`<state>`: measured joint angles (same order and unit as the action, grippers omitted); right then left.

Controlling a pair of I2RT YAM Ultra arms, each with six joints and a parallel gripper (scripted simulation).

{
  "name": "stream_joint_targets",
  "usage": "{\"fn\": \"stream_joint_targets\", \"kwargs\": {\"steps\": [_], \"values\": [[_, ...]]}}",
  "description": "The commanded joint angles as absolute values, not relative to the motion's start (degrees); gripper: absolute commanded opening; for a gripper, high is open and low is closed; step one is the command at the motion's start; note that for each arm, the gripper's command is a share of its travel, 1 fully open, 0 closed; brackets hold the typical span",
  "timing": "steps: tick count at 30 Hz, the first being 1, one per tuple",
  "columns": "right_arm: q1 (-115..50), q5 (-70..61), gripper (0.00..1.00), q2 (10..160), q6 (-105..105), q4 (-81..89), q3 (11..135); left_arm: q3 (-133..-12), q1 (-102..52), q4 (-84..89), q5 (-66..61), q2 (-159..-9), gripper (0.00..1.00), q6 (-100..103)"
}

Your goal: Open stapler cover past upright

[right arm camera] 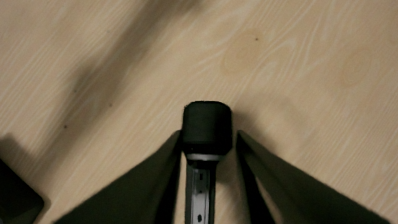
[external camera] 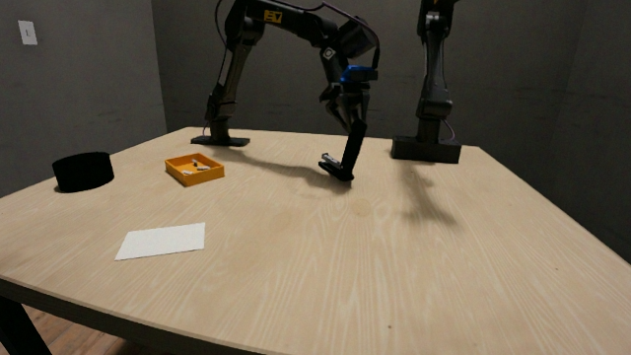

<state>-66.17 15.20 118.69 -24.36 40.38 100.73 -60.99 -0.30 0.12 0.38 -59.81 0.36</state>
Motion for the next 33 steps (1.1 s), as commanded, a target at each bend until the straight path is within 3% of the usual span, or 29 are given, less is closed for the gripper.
{"fn": "stream_joint_targets", "kwargs": {"steps": [1, 17, 33], "values": [[-66.1, 15.2, 0.5, 118.3, -24.5, 41.1, 102.2, -60.4, 0.0, -0.3, 0.0, -59.8, 0.57, 0.0], [-66.1, 15.5, 0.5, 114.8, -24.1, 40.6, 102.5, -60.4, 0.0, -0.3, 0.0, -59.8, 0.57, 0.0], [-69.5, 17.3, 0.5, 108.6, -27.3, 50.8, 104.8, -60.4, 0.0, -0.3, 0.0, -59.8, 0.57, 0.0]]}}
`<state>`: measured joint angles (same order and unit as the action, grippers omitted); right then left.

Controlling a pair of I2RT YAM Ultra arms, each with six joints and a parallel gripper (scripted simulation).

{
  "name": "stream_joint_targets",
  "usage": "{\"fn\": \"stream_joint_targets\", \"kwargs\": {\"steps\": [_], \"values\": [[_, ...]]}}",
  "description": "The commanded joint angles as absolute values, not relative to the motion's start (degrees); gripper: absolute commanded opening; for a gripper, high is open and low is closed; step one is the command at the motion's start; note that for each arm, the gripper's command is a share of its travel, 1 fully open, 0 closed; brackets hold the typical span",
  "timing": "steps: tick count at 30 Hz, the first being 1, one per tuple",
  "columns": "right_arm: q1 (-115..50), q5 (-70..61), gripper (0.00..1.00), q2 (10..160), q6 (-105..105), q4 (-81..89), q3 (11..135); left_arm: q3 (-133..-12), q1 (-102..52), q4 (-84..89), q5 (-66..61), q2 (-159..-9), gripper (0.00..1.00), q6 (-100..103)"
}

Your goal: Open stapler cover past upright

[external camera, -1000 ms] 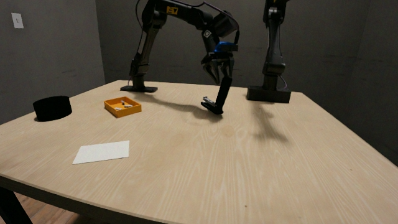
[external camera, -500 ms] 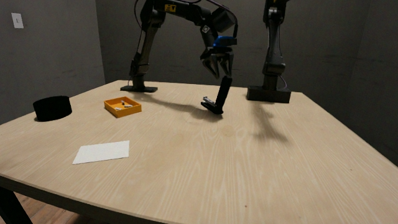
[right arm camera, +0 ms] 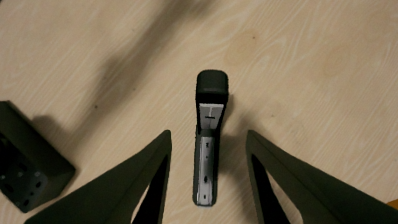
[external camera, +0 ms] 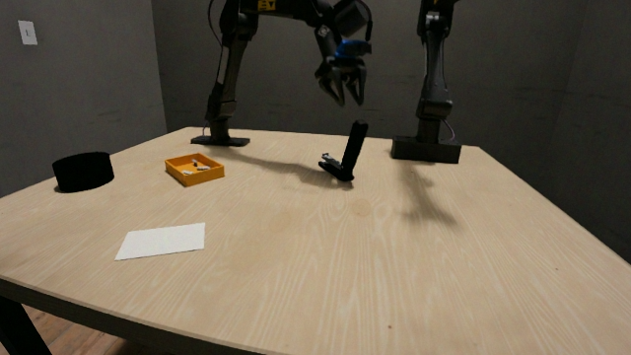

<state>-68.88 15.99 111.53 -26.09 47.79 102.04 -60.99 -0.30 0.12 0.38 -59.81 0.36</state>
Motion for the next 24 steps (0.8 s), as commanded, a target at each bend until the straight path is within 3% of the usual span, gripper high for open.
{"fn": "stream_joint_targets", "kwargs": {"steps": [1, 9, 13, 14, 24], "values": [[-69.7, 17.4, 0.5, 108.1, -27.5, 51.6, 105.0, -60.4, 0.0, -0.3, 0.0, -59.8, 0.57, 0.0], [-68.5, 16.7, 0.5, 110.3, -26.9, 51.4, 103.5, -60.4, 0.0, -0.3, 0.0, -59.8, 0.57, 0.0], [-68.5, 14.3, 0.96, 108.8, -22.9, 47.4, 101.6, -60.4, 0.0, -0.3, 0.0, -59.8, 0.57, 0.0], [-68.5, 13.7, 1.0, 108.4, -21.6, 46.5, 100.8, -60.4, 0.0, -0.3, 0.0, -59.8, 0.57, 0.0], [-67.3, 6.3, 1.0, 101.5, -8.5, 37.7, 85.4, -60.4, 0.0, -0.3, 0.0, -59.8, 0.57, 0.0]]}}
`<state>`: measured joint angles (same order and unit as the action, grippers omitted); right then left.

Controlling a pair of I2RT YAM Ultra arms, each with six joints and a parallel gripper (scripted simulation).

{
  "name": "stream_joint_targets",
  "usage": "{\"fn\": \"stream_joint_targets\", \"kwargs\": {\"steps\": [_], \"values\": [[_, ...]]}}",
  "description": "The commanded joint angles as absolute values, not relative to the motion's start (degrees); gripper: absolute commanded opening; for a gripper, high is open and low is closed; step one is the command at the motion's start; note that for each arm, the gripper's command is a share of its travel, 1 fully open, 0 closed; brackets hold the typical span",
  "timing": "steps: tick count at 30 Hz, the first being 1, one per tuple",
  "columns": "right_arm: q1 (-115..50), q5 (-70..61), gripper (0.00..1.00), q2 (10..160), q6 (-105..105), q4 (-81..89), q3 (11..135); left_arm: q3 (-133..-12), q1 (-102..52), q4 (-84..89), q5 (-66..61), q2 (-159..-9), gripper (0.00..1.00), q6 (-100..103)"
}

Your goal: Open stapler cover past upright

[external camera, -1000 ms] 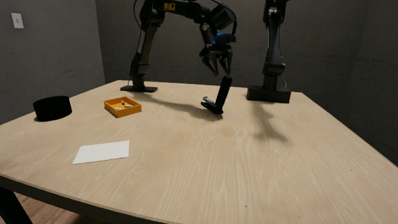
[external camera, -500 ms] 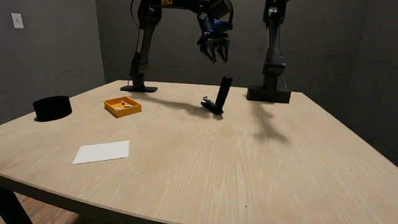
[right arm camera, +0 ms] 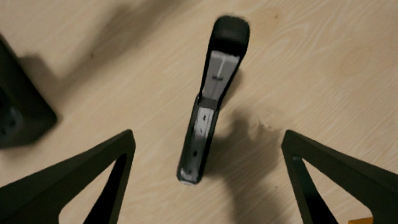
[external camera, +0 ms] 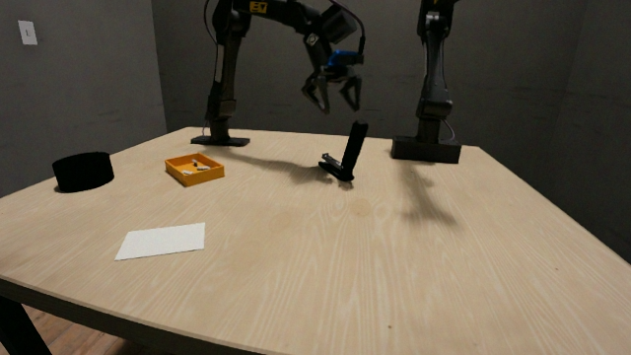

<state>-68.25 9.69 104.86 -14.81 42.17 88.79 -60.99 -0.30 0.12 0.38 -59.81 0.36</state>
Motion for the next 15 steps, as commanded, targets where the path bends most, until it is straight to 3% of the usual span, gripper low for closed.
{"fn": "stream_joint_targets", "kwargs": {"steps": [1, 15], "values": [[-67.1, 5.5, 1.0, 100.8, -7.1, 36.8, 83.7, -60.4, 0.0, -0.3, 0.0, -59.8, 0.57, 0.0], [-65.1, 0.2, 1.0, 96.3, 0.9, 32.1, 71.9, -60.4, 0.0, -0.3, 0.0, -59.8, 0.57, 0.0]]}}
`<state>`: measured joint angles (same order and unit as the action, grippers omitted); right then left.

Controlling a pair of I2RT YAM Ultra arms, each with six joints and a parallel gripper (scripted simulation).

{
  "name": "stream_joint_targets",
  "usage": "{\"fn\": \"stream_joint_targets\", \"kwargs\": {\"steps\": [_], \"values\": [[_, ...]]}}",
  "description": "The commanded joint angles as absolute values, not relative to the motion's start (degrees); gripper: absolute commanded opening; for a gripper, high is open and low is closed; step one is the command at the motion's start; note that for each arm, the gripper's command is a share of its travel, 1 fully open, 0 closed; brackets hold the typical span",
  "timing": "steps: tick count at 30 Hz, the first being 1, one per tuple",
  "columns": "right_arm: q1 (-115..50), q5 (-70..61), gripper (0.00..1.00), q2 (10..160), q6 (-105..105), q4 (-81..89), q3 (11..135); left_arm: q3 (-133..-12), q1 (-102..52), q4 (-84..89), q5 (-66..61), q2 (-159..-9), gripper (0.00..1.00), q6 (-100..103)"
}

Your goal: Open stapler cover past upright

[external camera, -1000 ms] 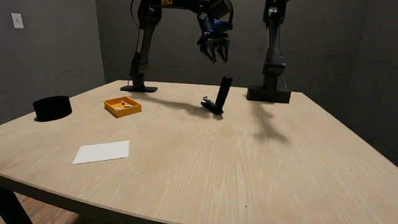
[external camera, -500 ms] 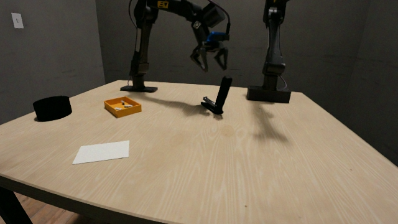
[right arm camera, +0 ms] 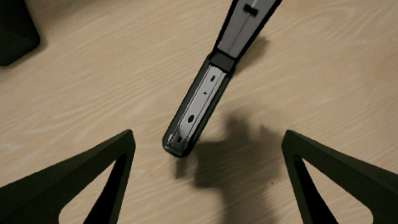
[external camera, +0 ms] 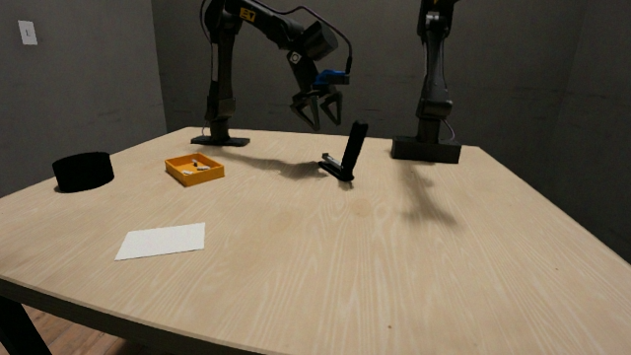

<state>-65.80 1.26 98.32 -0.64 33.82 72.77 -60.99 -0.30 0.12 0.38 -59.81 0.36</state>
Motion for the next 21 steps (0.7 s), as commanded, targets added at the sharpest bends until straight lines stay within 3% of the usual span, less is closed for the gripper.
{"fn": "stream_joint_targets", "kwargs": {"steps": [1, 21], "values": [[-65.0, 0.3, 1.0, 96.2, 0.8, 32.1, 71.9, -60.4, 0.0, -0.3, 0.0, -59.8, 0.57, 0.0], [-65.4, 0.2, 1.0, 96.7, 0.8, 32.0, 72.4, -60.4, 0.0, -0.3, 0.0, -59.8, 0.57, 0.0]]}}
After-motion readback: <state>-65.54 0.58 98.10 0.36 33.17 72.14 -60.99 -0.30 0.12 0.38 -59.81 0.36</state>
